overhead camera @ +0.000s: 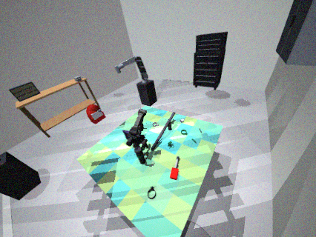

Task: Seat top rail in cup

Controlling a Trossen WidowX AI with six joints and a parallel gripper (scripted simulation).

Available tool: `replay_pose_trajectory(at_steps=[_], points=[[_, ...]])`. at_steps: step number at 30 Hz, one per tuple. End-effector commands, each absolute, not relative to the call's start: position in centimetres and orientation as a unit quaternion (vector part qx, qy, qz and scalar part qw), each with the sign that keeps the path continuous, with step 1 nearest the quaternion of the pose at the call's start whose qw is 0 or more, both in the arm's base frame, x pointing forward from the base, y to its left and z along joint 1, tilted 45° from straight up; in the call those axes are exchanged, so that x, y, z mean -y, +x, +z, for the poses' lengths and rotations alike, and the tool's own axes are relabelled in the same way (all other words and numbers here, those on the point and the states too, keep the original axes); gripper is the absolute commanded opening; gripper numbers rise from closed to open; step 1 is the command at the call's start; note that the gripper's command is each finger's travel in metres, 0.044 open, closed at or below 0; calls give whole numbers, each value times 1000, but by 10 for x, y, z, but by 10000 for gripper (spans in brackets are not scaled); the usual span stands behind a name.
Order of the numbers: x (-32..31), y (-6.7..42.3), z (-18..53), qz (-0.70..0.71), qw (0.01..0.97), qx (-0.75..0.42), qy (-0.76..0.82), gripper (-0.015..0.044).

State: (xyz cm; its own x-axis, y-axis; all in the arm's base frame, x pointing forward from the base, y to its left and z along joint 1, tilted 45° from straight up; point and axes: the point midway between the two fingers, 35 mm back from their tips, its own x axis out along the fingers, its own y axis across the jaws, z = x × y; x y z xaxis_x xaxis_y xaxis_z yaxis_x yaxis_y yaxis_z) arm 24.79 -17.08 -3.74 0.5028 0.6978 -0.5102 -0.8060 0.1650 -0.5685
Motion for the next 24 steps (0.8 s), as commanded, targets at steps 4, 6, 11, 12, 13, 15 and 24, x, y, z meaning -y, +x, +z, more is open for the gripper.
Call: replay_pose_trajectory(at_steps=[4,6,11,12,13,15,24], points=[[162,252,-41,493,762,-64,-415,440],[162,252,-41,493,762,-64,-415,387],[162,252,-41,493,762,-64,-415,256],[162,252,-41,493,762,-64,-415,230],[162,252,-41,493,762,-64,-415,204],[162,252,-41,493,762,-64,-415,151],[161,254,-41,491,765,-72,-411,0]])
